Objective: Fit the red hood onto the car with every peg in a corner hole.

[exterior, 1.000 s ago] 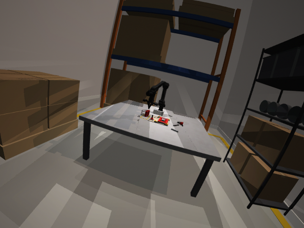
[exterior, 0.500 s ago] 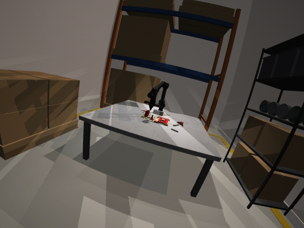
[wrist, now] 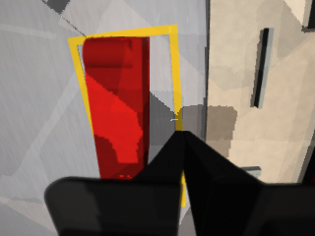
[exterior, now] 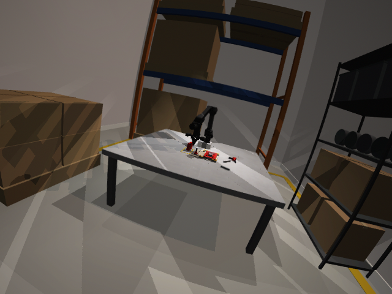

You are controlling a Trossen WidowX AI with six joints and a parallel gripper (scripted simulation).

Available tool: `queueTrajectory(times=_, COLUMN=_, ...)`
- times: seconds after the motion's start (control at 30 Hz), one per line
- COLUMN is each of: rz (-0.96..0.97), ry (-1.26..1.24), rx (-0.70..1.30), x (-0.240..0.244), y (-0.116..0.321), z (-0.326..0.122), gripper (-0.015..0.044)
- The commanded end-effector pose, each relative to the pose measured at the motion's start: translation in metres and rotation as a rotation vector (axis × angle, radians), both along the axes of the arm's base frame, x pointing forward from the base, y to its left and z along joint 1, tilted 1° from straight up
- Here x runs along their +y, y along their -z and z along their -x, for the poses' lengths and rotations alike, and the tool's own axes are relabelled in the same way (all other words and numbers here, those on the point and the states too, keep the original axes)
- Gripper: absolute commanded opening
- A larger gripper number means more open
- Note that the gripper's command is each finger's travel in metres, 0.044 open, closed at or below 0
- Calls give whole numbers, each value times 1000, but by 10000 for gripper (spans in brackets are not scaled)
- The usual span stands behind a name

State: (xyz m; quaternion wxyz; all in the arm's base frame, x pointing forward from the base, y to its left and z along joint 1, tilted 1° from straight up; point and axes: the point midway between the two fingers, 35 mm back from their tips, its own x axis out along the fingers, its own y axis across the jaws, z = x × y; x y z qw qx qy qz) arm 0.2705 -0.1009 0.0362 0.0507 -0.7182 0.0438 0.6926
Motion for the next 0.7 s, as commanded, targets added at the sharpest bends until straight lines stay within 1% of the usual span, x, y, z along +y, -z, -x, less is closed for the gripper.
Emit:
queueTrajectory(times=0.0, rz=-5, ry=2, rx=5, x=-1, y=2, z=1, gripper=0)
queueTrajectory(times=0.67, rz=-3, ry=2, rx=5, x=-16, y=2, z=2, gripper=0)
